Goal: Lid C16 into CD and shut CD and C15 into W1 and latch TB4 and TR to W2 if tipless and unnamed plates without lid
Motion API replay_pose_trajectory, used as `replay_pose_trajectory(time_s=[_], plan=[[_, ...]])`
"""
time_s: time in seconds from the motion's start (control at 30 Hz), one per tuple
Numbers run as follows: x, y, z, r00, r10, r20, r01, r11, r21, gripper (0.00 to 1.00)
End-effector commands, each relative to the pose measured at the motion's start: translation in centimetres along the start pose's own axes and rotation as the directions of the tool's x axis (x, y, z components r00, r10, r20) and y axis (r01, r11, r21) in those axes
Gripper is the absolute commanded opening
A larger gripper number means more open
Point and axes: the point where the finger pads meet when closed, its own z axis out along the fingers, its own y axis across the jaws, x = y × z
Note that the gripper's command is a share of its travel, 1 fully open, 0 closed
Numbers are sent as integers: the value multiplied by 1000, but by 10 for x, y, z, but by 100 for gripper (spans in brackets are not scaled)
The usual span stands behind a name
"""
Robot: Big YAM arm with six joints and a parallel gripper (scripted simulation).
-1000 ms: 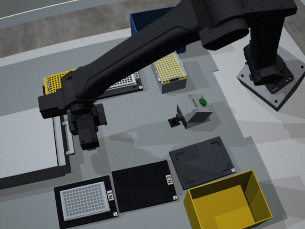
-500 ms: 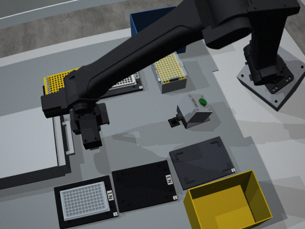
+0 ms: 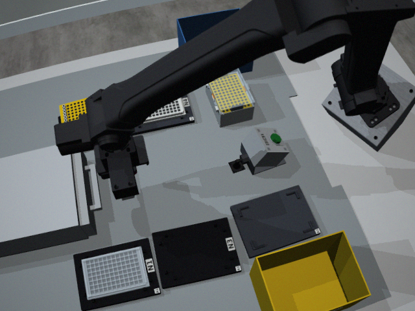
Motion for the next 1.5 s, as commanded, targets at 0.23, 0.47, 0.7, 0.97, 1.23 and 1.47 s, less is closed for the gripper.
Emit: replay_pose_trajectory(time_s=[0.23,0.47,0.7,0.97,1.23,1.47], plan=[[0,-26,-41,1000,-20,-8,20,998,67,0],[-1,-27,-51,1000,-22,-9,23,997,72,0],[-2,-26,-61,1000,-23,-9,24,997,72,0],[-4,-26,-69,1000,-26,-9,27,997,71,0],[-4,-26,-80,1000,-27,-8,27,997,72,0],[-7,-20,-79,1000,-29,-2,29,998,55,0]])
